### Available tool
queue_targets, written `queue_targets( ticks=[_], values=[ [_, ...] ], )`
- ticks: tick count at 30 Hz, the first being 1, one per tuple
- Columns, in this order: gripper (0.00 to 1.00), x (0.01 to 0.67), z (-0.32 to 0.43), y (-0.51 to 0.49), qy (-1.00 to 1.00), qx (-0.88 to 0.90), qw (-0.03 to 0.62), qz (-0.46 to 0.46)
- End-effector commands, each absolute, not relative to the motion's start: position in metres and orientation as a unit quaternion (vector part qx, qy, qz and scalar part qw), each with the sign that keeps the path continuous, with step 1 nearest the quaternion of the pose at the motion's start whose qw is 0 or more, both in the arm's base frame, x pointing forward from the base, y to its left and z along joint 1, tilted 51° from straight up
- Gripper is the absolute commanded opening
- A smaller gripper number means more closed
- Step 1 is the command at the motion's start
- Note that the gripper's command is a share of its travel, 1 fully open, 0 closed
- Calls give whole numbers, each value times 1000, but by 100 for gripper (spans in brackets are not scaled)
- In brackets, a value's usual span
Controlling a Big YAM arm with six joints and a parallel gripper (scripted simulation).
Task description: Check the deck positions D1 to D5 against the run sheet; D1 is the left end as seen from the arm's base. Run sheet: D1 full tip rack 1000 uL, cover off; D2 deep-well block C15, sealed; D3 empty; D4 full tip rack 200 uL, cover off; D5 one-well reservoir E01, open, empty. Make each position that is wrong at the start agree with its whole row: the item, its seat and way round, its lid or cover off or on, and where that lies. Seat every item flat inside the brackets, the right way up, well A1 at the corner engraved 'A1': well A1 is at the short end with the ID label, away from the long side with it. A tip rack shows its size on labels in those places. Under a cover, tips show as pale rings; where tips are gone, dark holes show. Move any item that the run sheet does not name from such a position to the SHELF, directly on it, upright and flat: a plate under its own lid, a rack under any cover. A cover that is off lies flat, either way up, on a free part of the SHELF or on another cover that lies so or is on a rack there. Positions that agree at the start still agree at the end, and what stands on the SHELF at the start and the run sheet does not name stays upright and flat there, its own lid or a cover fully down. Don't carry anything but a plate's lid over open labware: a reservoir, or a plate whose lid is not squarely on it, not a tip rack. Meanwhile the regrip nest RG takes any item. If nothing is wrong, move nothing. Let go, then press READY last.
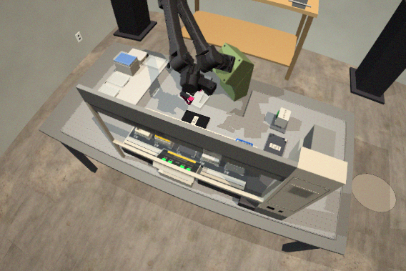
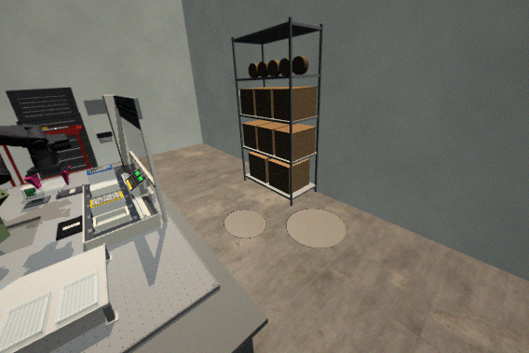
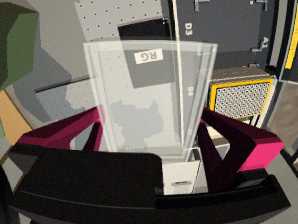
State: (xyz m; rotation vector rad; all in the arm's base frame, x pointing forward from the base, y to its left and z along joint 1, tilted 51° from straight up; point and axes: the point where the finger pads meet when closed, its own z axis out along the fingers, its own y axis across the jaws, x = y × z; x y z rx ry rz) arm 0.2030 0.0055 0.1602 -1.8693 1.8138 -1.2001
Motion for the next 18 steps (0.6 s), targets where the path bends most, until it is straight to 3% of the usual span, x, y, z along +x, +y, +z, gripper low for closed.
queue_targets(
  ticks=[1,18],
  values=[
    [0,206,168,5,597,-671,128,-420],
    [0,206,170,7,568,-697,110,-424]
  ],
)
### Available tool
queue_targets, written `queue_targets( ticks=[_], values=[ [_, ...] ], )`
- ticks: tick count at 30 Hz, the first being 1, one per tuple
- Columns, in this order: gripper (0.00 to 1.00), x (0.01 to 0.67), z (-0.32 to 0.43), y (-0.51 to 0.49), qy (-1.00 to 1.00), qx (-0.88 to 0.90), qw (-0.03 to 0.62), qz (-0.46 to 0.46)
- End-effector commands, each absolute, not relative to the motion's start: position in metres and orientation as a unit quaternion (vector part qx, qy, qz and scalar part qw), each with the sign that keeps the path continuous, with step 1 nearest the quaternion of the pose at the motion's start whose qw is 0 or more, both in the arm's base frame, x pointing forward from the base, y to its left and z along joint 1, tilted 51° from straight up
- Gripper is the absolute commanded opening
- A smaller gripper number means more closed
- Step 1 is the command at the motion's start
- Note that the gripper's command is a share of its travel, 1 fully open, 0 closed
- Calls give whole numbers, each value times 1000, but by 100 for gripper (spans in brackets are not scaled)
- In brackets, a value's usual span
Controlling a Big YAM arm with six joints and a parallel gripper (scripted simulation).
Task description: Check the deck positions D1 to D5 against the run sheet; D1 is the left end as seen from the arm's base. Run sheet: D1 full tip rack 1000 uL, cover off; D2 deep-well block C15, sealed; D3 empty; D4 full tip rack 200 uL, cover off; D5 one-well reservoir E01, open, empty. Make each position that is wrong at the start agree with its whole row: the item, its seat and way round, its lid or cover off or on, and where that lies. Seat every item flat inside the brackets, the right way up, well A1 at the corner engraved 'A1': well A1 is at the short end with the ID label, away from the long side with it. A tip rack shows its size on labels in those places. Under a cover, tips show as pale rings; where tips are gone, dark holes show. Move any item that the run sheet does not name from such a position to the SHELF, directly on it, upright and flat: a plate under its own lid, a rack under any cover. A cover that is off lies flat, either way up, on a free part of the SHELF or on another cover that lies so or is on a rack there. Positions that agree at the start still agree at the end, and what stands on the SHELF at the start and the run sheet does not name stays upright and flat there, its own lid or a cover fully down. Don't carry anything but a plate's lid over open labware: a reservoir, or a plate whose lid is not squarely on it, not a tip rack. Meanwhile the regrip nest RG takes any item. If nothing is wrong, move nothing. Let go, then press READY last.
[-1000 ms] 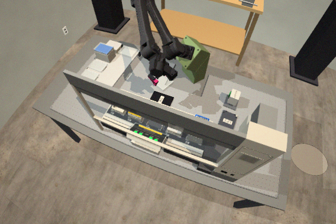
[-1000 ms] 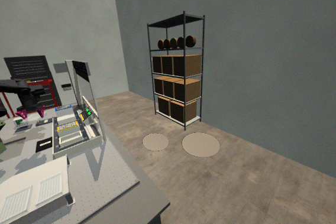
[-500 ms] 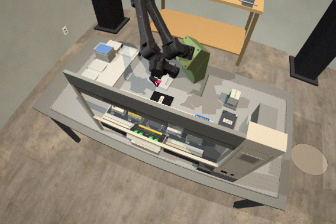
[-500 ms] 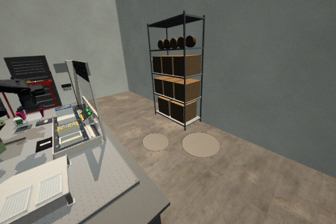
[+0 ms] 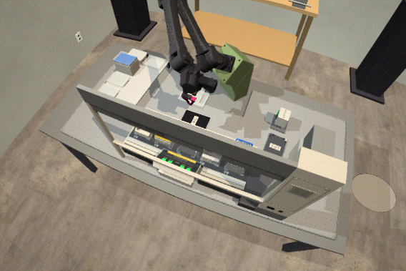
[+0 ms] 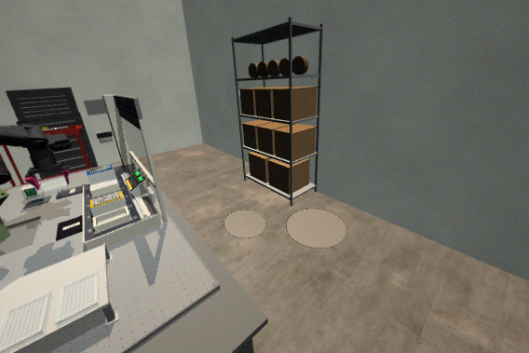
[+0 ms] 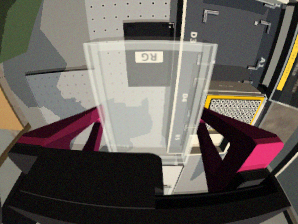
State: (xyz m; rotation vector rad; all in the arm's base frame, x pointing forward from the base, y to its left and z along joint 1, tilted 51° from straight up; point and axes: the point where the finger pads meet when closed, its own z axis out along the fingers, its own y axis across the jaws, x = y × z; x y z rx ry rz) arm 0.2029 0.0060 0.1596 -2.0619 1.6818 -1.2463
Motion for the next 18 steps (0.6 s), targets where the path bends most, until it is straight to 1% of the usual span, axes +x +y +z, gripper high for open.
queue_targets(
  ticks=[1,18],
  values=[
    [0,206,170,7,568,-697,110,-424],
    [0,203,163,3,568,-698,103,-424]
  ],
)
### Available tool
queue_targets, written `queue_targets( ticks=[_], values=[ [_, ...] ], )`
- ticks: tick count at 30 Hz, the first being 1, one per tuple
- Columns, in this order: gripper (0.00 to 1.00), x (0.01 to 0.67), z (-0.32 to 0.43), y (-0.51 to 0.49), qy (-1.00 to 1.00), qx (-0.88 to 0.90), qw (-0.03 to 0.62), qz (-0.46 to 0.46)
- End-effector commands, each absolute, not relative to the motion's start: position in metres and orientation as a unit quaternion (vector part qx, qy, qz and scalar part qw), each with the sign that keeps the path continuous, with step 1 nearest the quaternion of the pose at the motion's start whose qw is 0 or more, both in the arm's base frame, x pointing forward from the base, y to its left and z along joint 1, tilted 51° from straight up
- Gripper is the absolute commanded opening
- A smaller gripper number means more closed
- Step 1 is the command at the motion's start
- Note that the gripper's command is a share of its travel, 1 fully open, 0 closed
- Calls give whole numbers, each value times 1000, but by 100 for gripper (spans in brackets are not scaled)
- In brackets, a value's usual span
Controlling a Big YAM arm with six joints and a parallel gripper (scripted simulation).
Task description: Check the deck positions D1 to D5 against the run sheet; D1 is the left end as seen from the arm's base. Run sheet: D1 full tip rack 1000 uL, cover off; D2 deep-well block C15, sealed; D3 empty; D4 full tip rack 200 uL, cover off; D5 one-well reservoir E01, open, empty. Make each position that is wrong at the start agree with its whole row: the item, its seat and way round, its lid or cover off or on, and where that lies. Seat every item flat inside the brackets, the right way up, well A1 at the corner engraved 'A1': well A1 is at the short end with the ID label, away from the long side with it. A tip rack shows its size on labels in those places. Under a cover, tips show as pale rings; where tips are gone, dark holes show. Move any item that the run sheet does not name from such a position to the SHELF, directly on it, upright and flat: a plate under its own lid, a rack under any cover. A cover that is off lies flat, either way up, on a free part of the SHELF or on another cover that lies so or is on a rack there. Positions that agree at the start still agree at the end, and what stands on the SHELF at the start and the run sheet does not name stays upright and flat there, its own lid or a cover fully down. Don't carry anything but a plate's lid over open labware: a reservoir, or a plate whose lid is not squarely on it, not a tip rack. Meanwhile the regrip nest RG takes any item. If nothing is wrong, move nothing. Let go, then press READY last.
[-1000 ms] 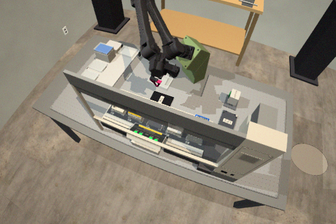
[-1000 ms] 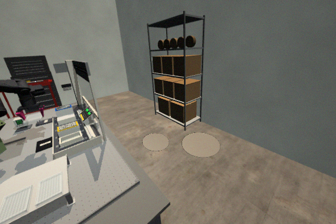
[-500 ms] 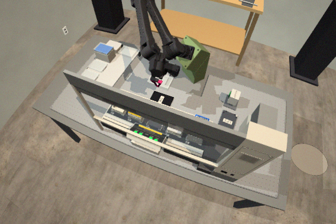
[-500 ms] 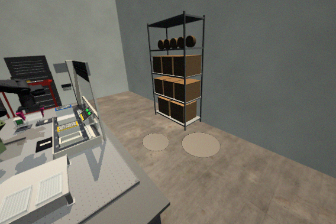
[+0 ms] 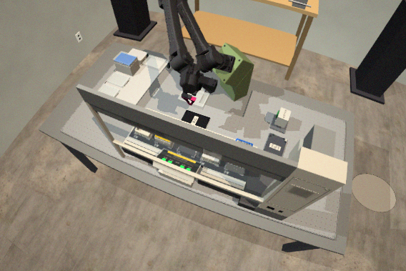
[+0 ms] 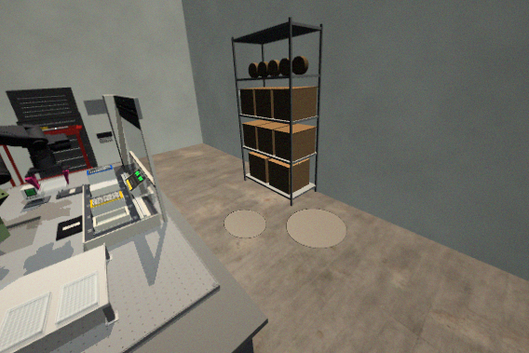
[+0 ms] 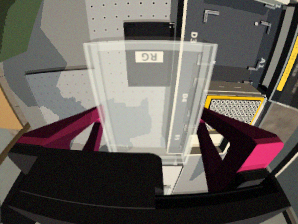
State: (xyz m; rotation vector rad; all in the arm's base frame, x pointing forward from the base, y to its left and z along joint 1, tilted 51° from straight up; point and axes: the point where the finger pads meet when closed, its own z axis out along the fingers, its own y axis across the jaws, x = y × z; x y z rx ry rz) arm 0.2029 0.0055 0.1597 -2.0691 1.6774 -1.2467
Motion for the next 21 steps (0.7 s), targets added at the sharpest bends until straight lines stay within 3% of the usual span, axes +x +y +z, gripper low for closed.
queue_targets(
  ticks=[1,21],
  values=[
    [0,205,170,7,568,-697,110,-424],
    [0,205,170,7,568,-697,110,-424]
  ],
)
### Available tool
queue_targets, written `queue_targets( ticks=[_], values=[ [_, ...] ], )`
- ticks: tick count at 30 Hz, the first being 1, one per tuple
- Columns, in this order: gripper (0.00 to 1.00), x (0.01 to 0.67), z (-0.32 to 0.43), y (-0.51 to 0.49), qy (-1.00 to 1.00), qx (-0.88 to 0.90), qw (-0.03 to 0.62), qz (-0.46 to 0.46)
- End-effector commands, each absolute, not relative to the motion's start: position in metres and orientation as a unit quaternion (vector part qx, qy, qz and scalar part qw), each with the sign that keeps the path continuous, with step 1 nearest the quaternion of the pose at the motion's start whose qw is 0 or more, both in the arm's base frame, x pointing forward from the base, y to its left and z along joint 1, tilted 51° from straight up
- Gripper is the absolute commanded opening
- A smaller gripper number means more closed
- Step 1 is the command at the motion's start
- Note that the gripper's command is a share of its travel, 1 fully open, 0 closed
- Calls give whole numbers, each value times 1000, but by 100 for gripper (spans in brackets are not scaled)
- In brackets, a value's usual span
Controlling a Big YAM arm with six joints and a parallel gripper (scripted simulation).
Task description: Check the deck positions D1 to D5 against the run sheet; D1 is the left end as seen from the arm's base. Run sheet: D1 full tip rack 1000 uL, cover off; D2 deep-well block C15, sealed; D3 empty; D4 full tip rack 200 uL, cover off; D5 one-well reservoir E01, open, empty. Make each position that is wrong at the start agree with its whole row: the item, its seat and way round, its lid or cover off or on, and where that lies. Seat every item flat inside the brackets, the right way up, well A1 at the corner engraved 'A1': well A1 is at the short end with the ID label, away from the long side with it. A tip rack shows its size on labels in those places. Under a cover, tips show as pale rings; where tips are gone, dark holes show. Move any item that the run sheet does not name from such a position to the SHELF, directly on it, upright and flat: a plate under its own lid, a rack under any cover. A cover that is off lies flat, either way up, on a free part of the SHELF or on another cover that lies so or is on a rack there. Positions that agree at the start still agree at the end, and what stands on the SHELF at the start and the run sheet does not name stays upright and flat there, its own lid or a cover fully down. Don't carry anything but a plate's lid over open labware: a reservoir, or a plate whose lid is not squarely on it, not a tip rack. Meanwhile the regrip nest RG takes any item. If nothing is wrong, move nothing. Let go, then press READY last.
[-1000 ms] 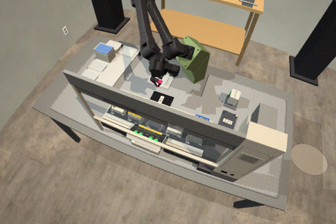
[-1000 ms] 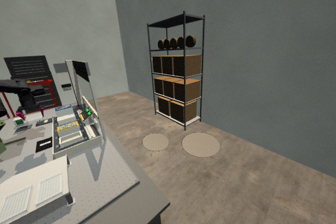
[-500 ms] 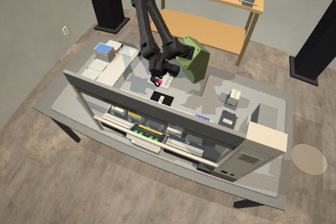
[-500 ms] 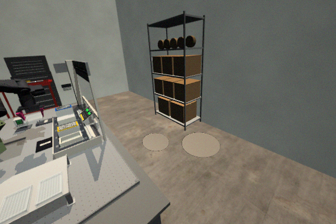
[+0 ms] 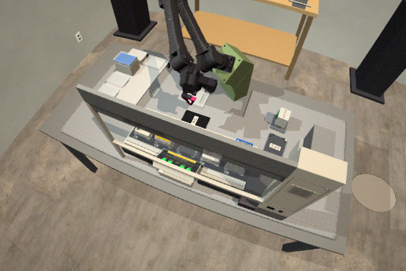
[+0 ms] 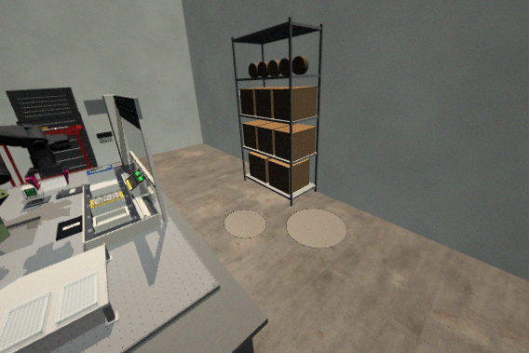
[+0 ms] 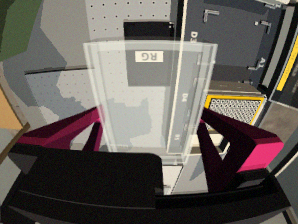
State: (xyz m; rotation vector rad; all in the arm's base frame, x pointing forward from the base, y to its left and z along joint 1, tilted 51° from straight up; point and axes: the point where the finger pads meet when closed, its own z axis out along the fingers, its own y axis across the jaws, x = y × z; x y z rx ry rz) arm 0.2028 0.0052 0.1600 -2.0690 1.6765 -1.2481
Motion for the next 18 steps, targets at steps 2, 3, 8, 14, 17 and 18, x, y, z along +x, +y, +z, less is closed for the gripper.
queue_targets(
  ticks=[2,3,8,14,17,18],
  values=[
    [0,205,170,7,568,-697,110,-424],
    [0,201,160,2,567,-700,98,-423],
    [0,205,161,3,568,-697,105,-424],
    [0,212,154,0,567,-699,102,-424],
    [0,216,149,-2,566,-701,97,-422],
    [0,217,147,-3,566,-701,97,-422]
  ],
)
